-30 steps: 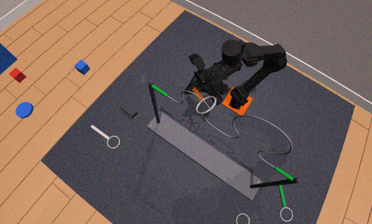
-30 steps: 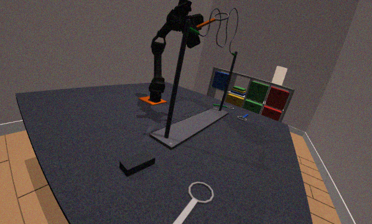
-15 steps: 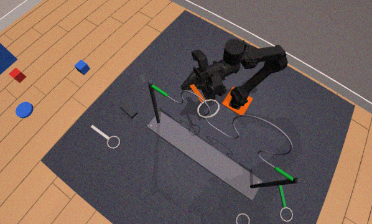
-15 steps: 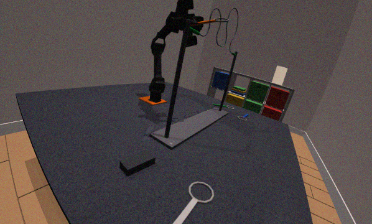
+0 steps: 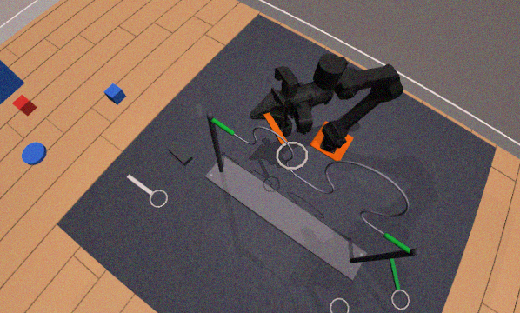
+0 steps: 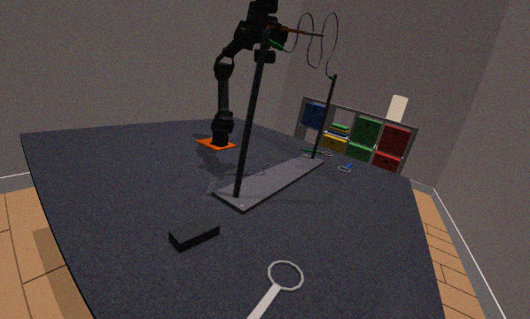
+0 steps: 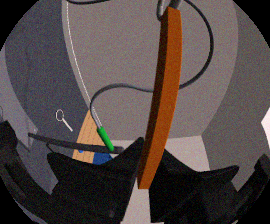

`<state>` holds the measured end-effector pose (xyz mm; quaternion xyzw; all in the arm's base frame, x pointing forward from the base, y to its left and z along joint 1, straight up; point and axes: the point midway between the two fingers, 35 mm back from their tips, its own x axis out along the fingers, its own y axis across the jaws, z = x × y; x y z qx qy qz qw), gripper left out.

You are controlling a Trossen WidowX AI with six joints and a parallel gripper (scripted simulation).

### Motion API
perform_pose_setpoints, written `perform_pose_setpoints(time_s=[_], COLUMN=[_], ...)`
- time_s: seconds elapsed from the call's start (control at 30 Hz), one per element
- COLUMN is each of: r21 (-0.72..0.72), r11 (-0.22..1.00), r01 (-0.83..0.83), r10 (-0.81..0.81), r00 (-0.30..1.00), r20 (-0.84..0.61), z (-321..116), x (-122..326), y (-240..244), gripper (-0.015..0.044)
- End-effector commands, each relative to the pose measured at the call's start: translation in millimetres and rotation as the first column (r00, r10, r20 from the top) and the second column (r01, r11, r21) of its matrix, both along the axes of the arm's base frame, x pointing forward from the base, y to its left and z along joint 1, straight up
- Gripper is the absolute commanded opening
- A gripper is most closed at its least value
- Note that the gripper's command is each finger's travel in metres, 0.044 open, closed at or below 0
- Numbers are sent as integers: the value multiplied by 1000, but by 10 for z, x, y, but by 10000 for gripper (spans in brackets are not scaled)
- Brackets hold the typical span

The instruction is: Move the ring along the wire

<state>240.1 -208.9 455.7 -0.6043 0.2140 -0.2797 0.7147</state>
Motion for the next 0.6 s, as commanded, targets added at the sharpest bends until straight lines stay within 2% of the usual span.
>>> perform_pose_setpoints(time_s=[0.0,0.57], r21=[-78,-356], r11=[997,935], r01=[0,-7], r10=[-1,-17], r00=[1000,998], r20=[-12,-62], z=[53,208], x=[-19,-22], y=[6,2], gripper=[-150,-150])
